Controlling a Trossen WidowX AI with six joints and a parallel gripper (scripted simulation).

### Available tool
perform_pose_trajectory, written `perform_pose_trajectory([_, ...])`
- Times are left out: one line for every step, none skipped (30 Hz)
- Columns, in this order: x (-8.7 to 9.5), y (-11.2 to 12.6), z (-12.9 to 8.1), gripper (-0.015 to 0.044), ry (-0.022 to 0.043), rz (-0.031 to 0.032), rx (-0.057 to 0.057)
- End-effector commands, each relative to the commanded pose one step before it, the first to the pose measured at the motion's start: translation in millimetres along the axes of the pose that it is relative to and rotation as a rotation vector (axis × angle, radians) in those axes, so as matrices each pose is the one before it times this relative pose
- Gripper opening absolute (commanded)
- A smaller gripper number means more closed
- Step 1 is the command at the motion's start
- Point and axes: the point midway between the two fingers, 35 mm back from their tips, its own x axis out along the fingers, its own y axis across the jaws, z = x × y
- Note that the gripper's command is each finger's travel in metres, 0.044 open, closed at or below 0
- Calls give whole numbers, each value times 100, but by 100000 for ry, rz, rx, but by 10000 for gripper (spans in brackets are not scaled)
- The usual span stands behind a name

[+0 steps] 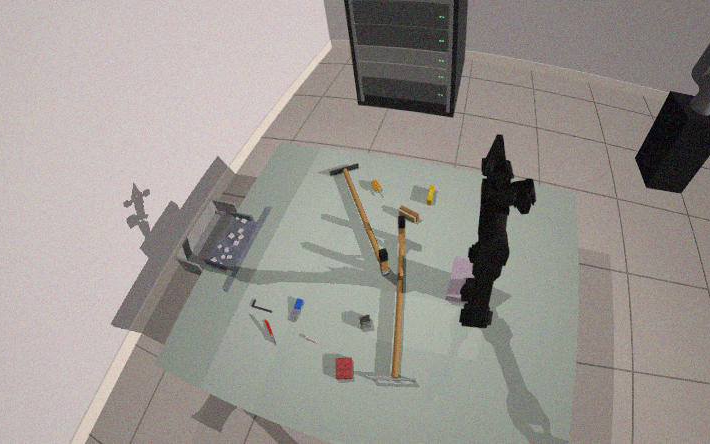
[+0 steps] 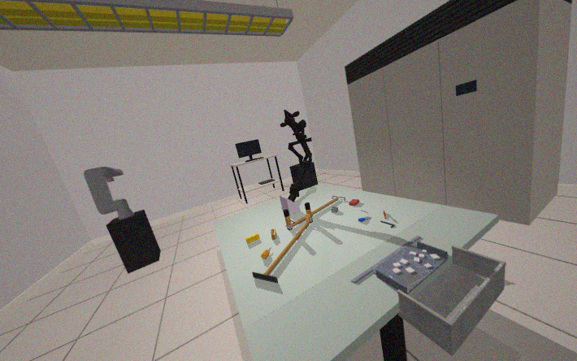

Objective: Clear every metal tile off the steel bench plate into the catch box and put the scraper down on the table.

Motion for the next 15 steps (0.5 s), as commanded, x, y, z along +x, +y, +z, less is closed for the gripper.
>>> perform_pose_trajectory([305, -911, -507, 0, 1792, -2573, -2416])
perform_pose_trajectory([68, -187, -103, 0, 314, -542, -472])
perform_pose_trajectory([69, -187, -105, 0, 317, -540, -472])
perform_pose_trajectory([69, -186, -106, 0, 320, -538, -472])
perform_pose_trajectory([69, -185, -107, 0, 323, -537, -472])
perform_pose_trajectory([70, -184, -108, 0, 326, -535, -473])
perform_pose_trajectory([70, -183, -109, 0, 329, -533, -473])
perform_pose_trajectory([70, -183, -110, 0, 332, -531, -473])
perform_pose_trajectory([70, -182, -111, 0, 335, -530, -473])
perform_pose_trajectory([71, -181, -112, 0, 338, -528, -473])
perform_pose_trajectory([71, -180, -113, 0, 341, -526, -473])
perform_pose_trajectory([71, -179, -114, 0, 344, -524, -474])
perform_pose_trajectory([72, -178, -115, 0, 347, -522, -474])
perform_pose_trajectory([72, -178, -116, 0, 350, -520, -474])
perform_pose_trajectory([72, -177, -117, 0, 353, -518, -474])
